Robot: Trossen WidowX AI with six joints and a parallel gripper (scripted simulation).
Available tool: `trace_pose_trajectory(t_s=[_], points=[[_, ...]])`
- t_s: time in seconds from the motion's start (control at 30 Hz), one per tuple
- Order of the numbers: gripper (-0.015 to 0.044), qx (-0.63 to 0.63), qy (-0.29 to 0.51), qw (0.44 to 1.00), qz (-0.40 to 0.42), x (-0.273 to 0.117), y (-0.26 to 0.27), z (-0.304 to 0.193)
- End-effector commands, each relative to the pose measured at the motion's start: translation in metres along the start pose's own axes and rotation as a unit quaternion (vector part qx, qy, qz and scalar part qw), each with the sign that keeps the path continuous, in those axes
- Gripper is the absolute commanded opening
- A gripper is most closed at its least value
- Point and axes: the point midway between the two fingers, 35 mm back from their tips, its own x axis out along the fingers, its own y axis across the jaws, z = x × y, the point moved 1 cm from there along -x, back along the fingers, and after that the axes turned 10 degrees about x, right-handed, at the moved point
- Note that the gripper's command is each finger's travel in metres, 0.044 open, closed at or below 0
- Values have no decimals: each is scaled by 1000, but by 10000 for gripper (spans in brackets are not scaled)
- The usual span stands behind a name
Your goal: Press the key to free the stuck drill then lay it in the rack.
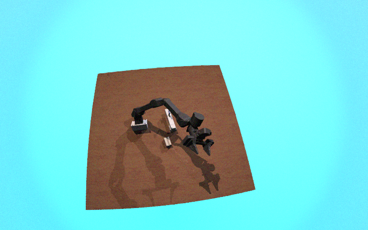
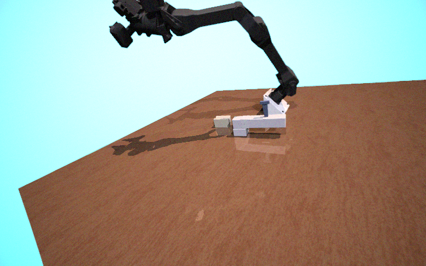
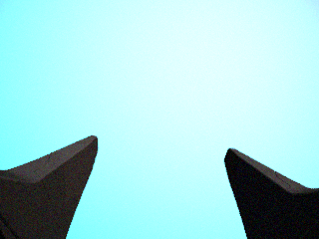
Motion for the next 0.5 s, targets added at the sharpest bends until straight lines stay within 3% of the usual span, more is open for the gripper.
trace_pose_trajectory(t_s=[0.0, 0.27, 0.47], points=[[374, 0, 0, 1000, 0, 0, 0, 0], [164, -4, 3, 1000, 3, -1, 1, -1], [6, -112, 91, 983, 113, -47, 35, -23]])
